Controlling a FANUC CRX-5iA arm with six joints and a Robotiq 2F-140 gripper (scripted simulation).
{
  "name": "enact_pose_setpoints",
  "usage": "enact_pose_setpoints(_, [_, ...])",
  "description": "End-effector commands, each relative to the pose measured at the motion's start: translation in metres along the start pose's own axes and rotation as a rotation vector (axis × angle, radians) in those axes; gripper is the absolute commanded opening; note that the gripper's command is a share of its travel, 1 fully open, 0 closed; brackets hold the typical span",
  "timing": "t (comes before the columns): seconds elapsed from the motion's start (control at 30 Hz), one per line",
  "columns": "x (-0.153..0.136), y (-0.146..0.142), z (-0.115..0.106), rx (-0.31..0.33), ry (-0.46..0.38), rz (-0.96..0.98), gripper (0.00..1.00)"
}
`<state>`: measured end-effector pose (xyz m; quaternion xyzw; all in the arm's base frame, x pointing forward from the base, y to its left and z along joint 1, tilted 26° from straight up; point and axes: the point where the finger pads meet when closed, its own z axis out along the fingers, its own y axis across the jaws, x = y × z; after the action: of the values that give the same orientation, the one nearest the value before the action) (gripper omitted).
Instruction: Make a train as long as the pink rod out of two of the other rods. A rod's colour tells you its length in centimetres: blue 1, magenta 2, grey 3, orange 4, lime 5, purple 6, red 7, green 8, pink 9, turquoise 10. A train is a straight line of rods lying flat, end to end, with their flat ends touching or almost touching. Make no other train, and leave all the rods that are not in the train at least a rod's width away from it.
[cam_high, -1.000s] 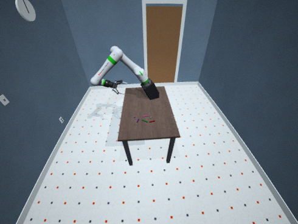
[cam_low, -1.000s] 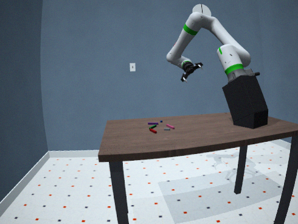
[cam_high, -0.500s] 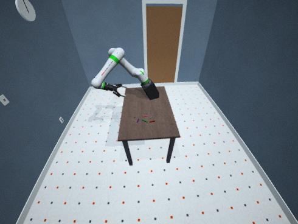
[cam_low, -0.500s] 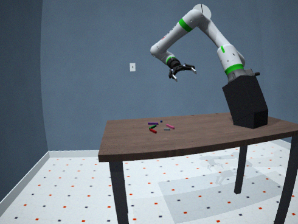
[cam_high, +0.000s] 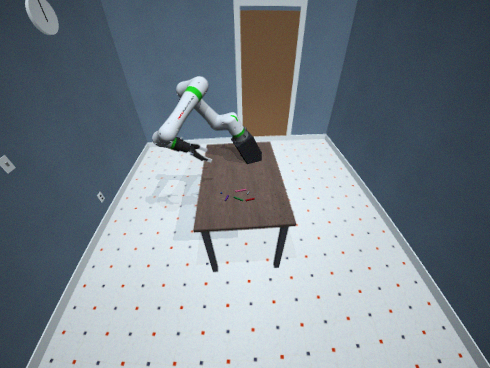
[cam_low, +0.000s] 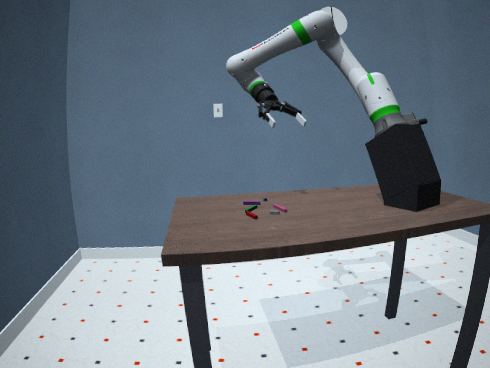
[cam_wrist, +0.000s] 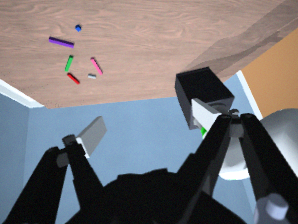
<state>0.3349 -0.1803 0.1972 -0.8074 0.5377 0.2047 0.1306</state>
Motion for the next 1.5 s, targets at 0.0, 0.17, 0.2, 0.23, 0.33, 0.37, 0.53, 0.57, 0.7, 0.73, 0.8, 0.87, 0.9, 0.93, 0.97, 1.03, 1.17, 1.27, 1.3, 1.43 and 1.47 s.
enact_pose_setpoints(0.0, [-0.005,-0.027,-0.003,-0.045,0.069,-0.146,1.00])
enact_pose_setpoints(0.17, [-0.013,-0.055,-0.006,-0.085,0.129,-0.292,1.00])
enact_pose_setpoints(0.2, [-0.016,-0.061,-0.007,-0.093,0.142,-0.325,1.00])
enact_pose_setpoints(0.23, [-0.018,-0.068,-0.008,-0.102,0.155,-0.358,1.00])
enact_pose_setpoints(0.33, [-0.027,-0.088,-0.010,-0.128,0.194,-0.458,1.00])
enact_pose_setpoints(0.37, [-0.030,-0.094,-0.011,-0.136,0.207,-0.492,1.00])
enact_pose_setpoints(0.53, [-0.040,-0.114,-0.013,-0.160,0.245,-0.593,1.00])
enact_pose_setpoints(0.57, [-0.052,-0.134,-0.014,-0.183,0.281,-0.692,1.00])
enact_pose_setpoints(0.7, [-0.068,-0.157,-0.016,-0.210,0.322,-0.808,1.00])
enact_pose_setpoints(0.73, [-0.073,-0.163,-0.017,-0.217,0.334,-0.842,1.00])
enact_pose_setpoints(0.8, [-0.084,-0.177,-0.017,-0.232,0.357,-0.911,1.00])
enact_pose_setpoints(0.87, [-0.095,-0.190,-0.018,-0.246,0.381,-0.980,1.00])
enact_pose_setpoints(0.9, [-0.101,-0.196,-0.019,-0.253,0.393,-1.014,1.00])
enact_pose_setpoints(0.93, [-0.107,-0.203,-0.019,-0.260,0.404,-1.049,1.00])
enact_pose_setpoints(0.97, [-0.113,-0.208,-0.019,-0.266,0.414,-1.078,1.00])
enact_pose_setpoints(1.03, [-0.116,-0.219,-0.018,-0.286,0.453,-1.138,1.00])
enact_pose_setpoints(1.17, [-0.073,-0.208,-0.011,-0.316,0.514,-1.091,1.00])
enact_pose_setpoints(1.27, [-0.063,-0.206,-0.009,-0.323,0.528,-1.082,1.00])
enact_pose_setpoints(1.3, [-0.054,-0.203,-0.008,-0.330,0.540,-1.073,1.00])
enact_pose_setpoints(1.43, [-0.017,-0.189,-0.002,-0.361,0.594,-1.044,1.00])
enact_pose_setpoints(1.47, [-0.008,-0.186,0.000,-0.369,0.606,-1.038,1.00])
